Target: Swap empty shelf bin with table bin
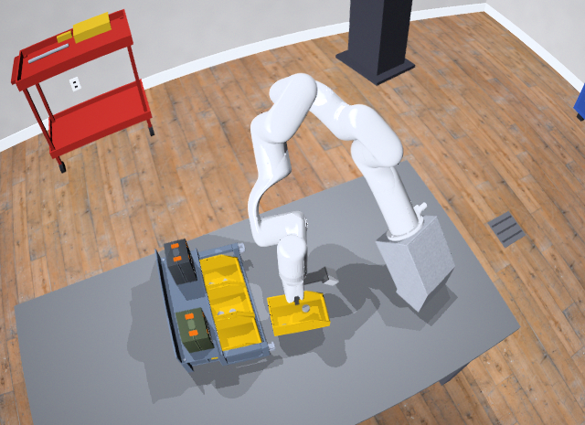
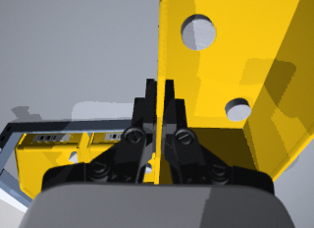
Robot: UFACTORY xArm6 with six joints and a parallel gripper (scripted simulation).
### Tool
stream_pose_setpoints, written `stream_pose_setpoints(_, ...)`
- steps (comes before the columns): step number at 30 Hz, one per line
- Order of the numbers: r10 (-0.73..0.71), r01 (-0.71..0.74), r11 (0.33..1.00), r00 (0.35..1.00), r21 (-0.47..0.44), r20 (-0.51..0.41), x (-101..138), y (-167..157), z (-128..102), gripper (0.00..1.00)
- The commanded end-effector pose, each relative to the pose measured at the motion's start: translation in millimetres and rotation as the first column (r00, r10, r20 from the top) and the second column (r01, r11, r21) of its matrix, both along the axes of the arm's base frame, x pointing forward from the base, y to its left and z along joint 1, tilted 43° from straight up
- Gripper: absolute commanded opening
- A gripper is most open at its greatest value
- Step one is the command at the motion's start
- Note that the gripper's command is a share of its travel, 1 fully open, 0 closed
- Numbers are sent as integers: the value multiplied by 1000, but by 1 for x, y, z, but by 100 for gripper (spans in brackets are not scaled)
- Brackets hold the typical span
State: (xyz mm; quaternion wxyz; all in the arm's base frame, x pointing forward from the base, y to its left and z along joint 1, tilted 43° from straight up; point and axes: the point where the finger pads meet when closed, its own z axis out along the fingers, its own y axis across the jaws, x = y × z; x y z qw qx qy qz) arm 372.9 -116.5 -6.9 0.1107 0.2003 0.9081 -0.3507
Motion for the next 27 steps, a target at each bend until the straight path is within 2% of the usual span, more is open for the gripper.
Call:
stream_pose_setpoints(1, 1, -1, 1000, 1000, 0, 2, 0, 8, 9, 0)
stream_pose_setpoints(15, 1, -1, 1000, 1000, 0, 2, -1, 25, 27, 0)
stream_pose_setpoints(27, 1, -1, 1000, 1000, 0, 2, -2, 27, 29, 0)
